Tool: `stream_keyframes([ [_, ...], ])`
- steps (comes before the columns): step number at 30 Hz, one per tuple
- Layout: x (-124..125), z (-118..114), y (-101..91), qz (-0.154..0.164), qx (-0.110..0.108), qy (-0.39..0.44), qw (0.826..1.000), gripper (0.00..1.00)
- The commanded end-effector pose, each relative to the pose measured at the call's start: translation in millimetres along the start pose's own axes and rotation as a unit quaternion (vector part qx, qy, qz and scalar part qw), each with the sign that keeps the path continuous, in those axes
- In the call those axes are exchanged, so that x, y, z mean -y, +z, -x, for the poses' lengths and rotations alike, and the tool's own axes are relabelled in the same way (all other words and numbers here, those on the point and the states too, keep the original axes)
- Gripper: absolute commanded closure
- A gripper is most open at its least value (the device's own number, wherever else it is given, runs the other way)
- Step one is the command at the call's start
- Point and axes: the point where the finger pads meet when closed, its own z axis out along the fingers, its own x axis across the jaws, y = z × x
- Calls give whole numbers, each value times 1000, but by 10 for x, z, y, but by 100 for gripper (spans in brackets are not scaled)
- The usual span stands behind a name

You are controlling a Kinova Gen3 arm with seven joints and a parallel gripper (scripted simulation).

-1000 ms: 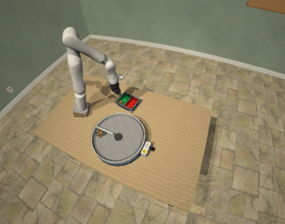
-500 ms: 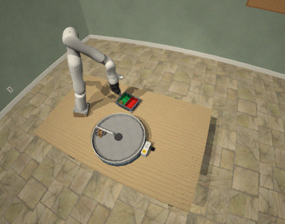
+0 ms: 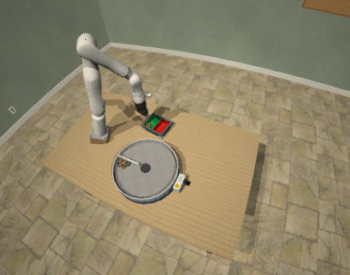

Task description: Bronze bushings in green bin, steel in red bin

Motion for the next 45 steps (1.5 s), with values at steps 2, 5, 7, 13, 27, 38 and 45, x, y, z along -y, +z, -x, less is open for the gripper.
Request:
stream_keyframes([
  [2, 3, -2, -3, -1, 0, 0, 1000, 58],
  [5, 3, -2, -3, -1, 0, 0, 1000, 58],
  [7, 3, -2, -3, -1, 0, 0, 1000, 58],
  [13, -330, -136, 9, -1, 0, 0, 1000, 60],
  [27, -1108, -448, 39, -1, -1, 0, 1000, 60],
  [38, -1664, -670, 60, -1, -1, 0, 1000, 60],
  [45, -2220, -893, 81, -1, -1, 0, 1000, 60],
])
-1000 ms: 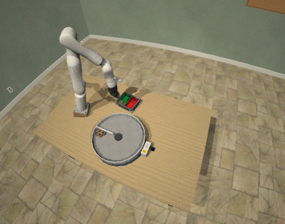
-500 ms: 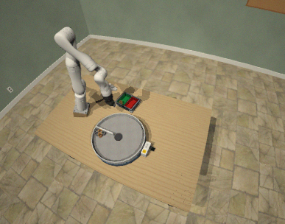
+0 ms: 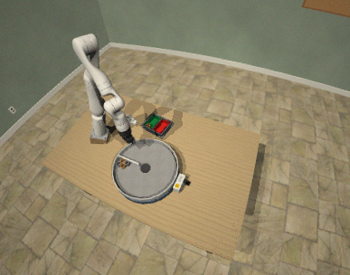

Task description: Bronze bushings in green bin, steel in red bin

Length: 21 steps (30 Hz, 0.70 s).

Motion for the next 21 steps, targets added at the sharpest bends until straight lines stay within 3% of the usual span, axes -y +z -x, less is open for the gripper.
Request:
stream_keyframes([
  [1, -56, 9, 48, -12, 15, -43, 999, 60],
  [6, -589, -260, 89, -13, 15, -43, 999, 60],
  [11, -589, -260, 89, -13, 15, -43, 999, 60],
  [14, -880, -415, 109, -11, 14, -40, 999, 60],
  [21, -1123, -529, 130, -13, 15, -43, 999, 60],
])
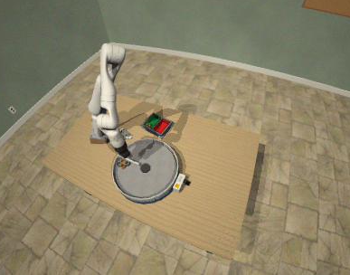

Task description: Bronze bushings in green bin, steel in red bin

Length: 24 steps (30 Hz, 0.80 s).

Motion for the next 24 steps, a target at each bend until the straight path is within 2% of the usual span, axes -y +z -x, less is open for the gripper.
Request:
stream_keyframes([
  [1, -333, 44, 38, -6, 7, -28, 1000, 60],
  [24, -336, 42, 63, -6, 6, -28, 1000, 60],
])
